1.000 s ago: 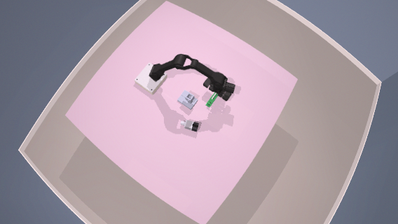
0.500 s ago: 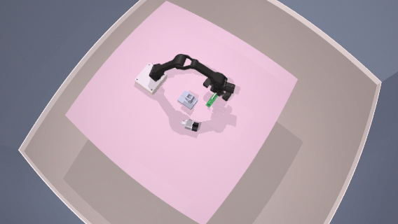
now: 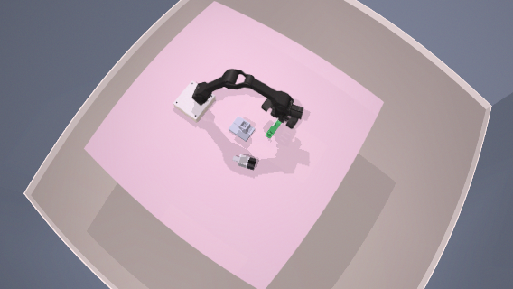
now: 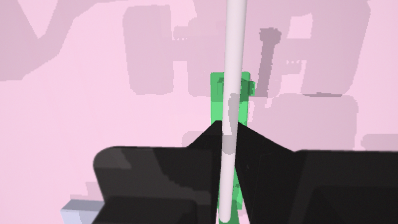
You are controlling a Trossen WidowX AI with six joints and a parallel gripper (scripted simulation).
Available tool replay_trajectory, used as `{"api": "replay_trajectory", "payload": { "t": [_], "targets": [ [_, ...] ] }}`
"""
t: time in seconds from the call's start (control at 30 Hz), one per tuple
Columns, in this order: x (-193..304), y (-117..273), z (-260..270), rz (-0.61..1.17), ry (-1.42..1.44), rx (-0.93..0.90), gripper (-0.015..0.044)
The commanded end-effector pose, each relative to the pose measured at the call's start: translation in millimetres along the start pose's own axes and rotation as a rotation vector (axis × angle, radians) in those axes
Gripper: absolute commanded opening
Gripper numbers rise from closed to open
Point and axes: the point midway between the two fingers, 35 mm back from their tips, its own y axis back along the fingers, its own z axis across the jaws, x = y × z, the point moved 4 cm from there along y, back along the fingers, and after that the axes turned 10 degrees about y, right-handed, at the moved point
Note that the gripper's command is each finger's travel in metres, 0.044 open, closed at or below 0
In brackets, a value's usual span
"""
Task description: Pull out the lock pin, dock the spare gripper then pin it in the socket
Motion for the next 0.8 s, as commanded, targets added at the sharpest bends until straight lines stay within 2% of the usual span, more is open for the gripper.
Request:
{"api": "replay_trajectory", "payload": {
  "t": [0.0, 0.33, 0.77],
  "targets": [
    [-0.9, 7.6, -0.5, 0.000, 0.000, 0.003, 0.0000],
    [1.7, 4.2, 0.1, 0.000, 0.001, 0.000, 0.0000],
    [40.2, 19.1, 2.1, 0.004, 0.012, 0.001, 0.0000]
  ]
}}
